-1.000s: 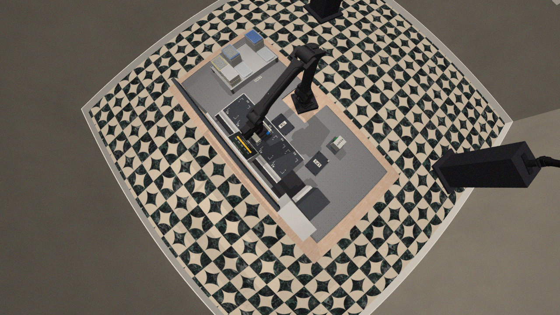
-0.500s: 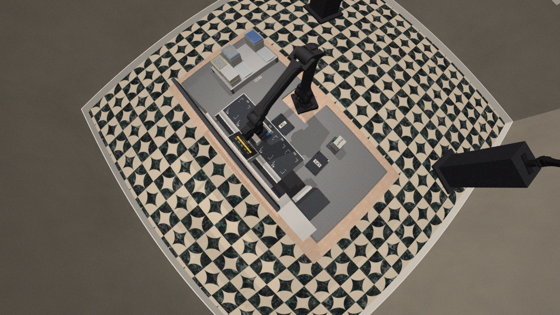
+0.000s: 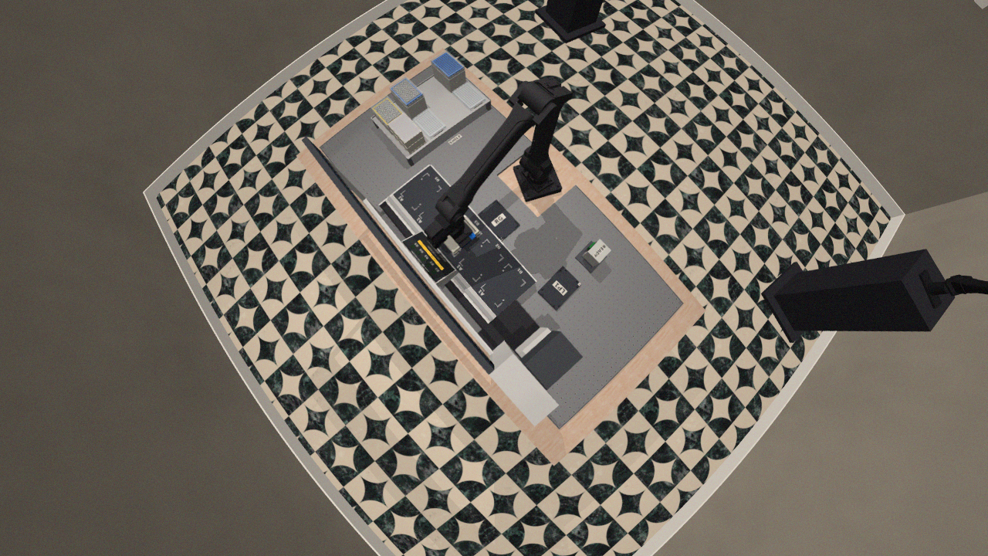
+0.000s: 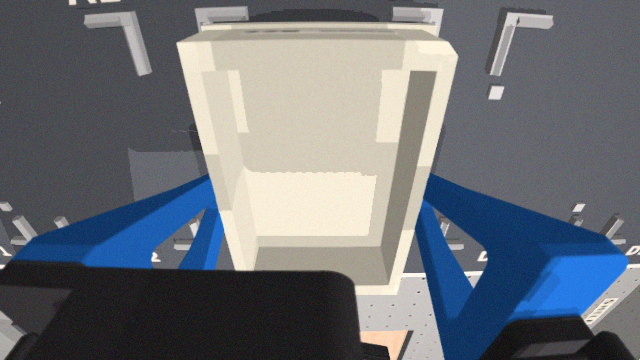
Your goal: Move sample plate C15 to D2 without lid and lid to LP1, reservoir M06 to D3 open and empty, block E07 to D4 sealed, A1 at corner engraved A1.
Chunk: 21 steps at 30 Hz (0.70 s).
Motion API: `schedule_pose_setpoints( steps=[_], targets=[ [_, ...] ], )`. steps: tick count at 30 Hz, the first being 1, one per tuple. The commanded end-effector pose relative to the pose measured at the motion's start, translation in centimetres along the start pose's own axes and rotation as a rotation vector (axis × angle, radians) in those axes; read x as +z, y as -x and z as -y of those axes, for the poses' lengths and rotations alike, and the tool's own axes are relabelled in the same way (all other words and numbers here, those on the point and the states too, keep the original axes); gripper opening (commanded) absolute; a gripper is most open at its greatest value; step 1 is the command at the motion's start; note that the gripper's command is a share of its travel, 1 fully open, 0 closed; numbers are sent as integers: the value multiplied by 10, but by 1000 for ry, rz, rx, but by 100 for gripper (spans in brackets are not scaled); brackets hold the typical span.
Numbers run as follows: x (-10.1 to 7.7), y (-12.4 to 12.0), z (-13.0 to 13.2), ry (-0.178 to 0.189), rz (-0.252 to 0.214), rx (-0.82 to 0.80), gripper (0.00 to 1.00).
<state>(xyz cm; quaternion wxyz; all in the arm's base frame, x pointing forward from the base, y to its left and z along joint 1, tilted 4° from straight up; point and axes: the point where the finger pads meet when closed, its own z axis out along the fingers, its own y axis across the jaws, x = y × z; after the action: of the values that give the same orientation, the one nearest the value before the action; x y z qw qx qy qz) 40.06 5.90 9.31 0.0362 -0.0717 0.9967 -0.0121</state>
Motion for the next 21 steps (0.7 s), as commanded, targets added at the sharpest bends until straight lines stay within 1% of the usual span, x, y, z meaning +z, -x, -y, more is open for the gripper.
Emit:
schedule_pose_setpoints(
  steps=[1,3,4,5,6,8,9,10,14,15,16,21],
  targets=[
    [-14,15,2,1,45,4,0],
    [-14,15,2,1,45,4,0],
    [-7,6,6,0,26,9,0],
    [-7,6,6,0,26,9,0],
    [-14,14,2,1,45,4,0],
    [-14,14,2,1,45,4,0],
    [-7,5,6,0,27,9,0],
    [-14,14,2,1,45,4,0],
    [-14,14,2,1,45,4,0],
    [-8,4,6,0,27,9,0],
    [-14,14,2,1,45,4,0],
    [-14,14,2,1,45,4,0]
  ],
)
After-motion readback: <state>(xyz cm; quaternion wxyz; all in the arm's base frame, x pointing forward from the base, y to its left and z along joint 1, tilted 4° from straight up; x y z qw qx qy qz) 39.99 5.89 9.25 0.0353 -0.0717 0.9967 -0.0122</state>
